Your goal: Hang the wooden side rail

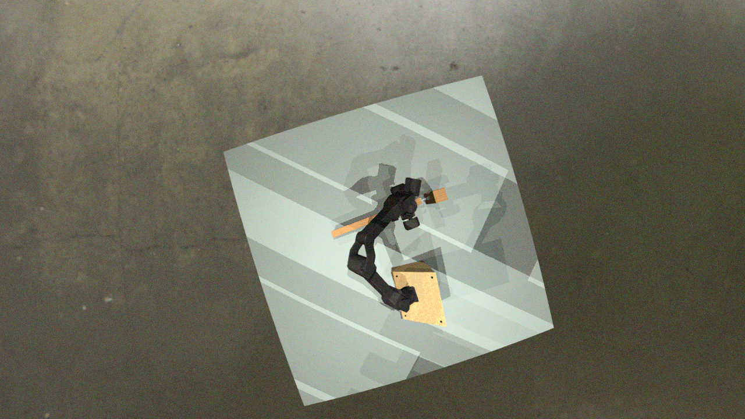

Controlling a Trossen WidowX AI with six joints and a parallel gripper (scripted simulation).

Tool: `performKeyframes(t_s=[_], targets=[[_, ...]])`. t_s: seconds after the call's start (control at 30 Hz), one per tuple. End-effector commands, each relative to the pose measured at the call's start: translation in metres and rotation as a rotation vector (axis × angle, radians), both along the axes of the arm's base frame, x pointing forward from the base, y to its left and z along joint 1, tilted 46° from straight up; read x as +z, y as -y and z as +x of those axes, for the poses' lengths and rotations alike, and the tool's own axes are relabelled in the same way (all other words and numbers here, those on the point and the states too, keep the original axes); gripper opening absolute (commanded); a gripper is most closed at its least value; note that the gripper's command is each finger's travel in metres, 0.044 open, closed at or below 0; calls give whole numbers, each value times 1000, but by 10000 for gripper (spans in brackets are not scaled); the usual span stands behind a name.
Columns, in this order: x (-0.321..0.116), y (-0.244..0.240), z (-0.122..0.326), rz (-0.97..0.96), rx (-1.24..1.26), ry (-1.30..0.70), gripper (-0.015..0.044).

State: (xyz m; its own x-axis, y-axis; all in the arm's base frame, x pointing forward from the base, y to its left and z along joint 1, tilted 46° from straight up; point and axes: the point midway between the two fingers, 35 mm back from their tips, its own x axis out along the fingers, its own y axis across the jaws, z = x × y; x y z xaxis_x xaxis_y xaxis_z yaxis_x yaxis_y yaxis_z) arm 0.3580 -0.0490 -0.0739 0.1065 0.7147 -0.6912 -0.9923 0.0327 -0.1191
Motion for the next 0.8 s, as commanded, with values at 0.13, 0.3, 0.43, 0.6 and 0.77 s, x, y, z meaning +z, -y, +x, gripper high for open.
performKeyframes(t_s=[0.13,0.3,0.43,0.6,0.77], targets=[[0,7,-1,-7,-9,4,0],[-1,7,-1,-7,-9,4,0],[-1,7,-1,-7,-9,4,0],[-2,7,-1,-7,-9,4,0],[-2,7,0,-7,-9,4,0]])
